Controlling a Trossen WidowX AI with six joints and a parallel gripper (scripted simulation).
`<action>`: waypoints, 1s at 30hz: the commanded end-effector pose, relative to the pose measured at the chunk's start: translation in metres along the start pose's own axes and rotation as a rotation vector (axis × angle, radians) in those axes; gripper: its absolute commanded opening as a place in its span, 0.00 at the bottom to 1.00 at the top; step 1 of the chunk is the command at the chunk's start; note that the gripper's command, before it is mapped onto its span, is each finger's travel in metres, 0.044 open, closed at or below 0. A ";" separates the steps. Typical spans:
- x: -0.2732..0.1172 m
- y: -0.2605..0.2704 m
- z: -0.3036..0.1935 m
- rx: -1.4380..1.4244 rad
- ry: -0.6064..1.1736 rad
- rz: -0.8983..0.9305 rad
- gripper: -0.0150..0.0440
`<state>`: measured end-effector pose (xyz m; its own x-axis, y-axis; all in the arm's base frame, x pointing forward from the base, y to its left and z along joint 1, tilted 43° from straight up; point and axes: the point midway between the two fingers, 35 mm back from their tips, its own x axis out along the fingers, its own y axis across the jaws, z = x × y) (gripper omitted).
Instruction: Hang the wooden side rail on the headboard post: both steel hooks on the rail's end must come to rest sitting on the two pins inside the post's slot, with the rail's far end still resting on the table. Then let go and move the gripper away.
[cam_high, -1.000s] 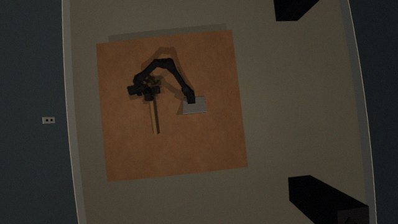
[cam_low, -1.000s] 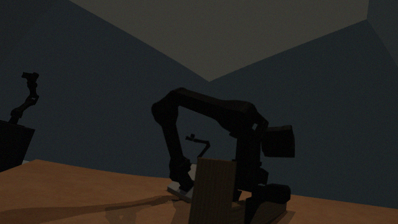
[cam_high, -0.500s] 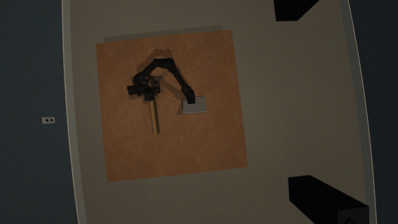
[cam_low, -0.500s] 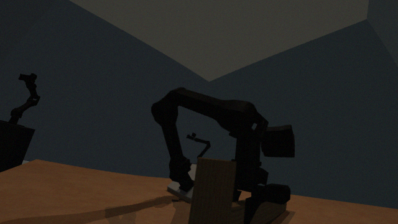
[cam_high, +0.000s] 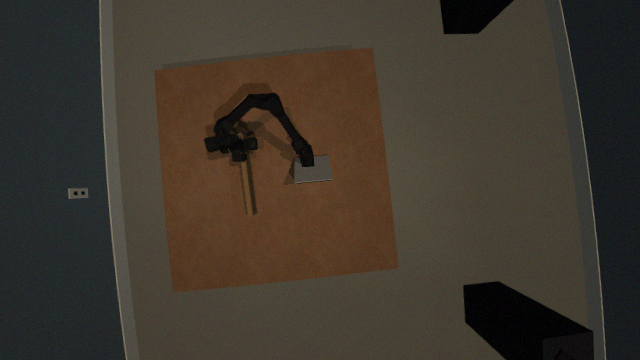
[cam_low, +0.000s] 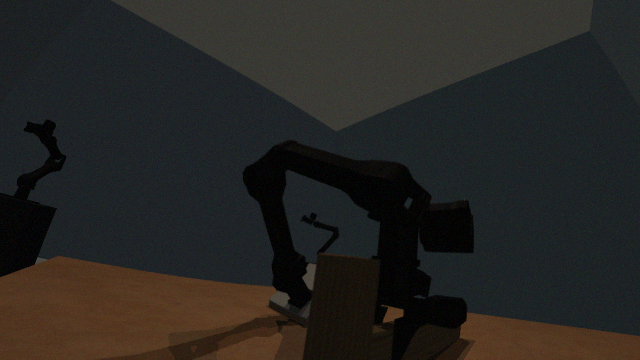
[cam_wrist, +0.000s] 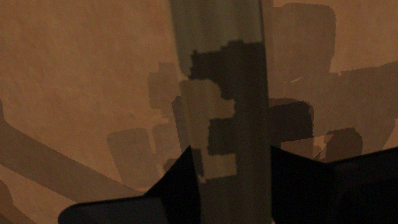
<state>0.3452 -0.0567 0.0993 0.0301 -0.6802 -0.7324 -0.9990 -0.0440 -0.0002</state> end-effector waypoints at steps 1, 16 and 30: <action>-0.004 -0.001 -0.001 -0.006 0.002 -0.011 0.25; -0.004 -0.001 -0.003 -0.006 0.002 -0.011 0.25; -0.002 -0.001 -0.003 -0.006 0.002 -0.011 0.25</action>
<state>0.3455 -0.0587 0.1006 0.0309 -0.6790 -0.7334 -0.9990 -0.0454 0.0000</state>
